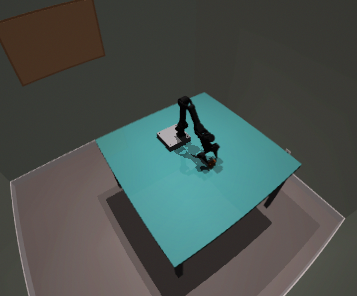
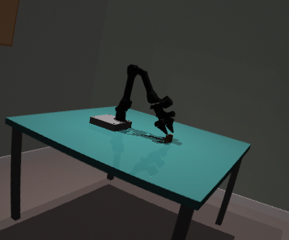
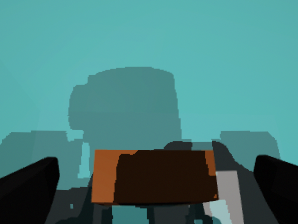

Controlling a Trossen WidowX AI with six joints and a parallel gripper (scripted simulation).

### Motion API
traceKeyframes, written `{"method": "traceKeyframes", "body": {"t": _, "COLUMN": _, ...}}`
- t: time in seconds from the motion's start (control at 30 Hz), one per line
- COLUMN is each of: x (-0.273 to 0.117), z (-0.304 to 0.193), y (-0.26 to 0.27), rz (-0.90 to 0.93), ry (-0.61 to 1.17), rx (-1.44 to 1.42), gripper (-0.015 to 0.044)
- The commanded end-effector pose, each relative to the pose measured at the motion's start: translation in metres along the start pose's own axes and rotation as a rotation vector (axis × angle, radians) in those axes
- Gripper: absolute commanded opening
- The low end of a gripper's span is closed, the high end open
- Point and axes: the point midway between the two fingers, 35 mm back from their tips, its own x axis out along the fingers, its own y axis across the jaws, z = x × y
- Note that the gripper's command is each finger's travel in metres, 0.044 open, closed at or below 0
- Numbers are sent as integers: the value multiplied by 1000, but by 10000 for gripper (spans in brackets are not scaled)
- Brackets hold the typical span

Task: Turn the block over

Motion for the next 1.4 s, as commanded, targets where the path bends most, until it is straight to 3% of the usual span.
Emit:
{"method": "traceKeyframes", "body": {"t": 0.0, "x": -37, "z": 8, "y": 0, "rz": 12, "ry": 90, "rx": 17, "gripper": 440}}
{"method": "traceKeyframes", "body": {"t": 0.27, "x": -36, "z": 11, "y": 0, "rz": 12, "ry": 110, "rx": 16, "gripper": 440}}
{"method": "traceKeyframes", "body": {"t": 0.93, "x": -35, "z": 59, "y": -2, "rz": 17, "ry": 714, "rx": 12, "gripper": 440}}
{"method": "traceKeyframes", "body": {"t": 1.37, "x": -9, "z": 35, "y": -1, "rz": 17, "ry": 719, "rx": 12, "gripper": 440}}
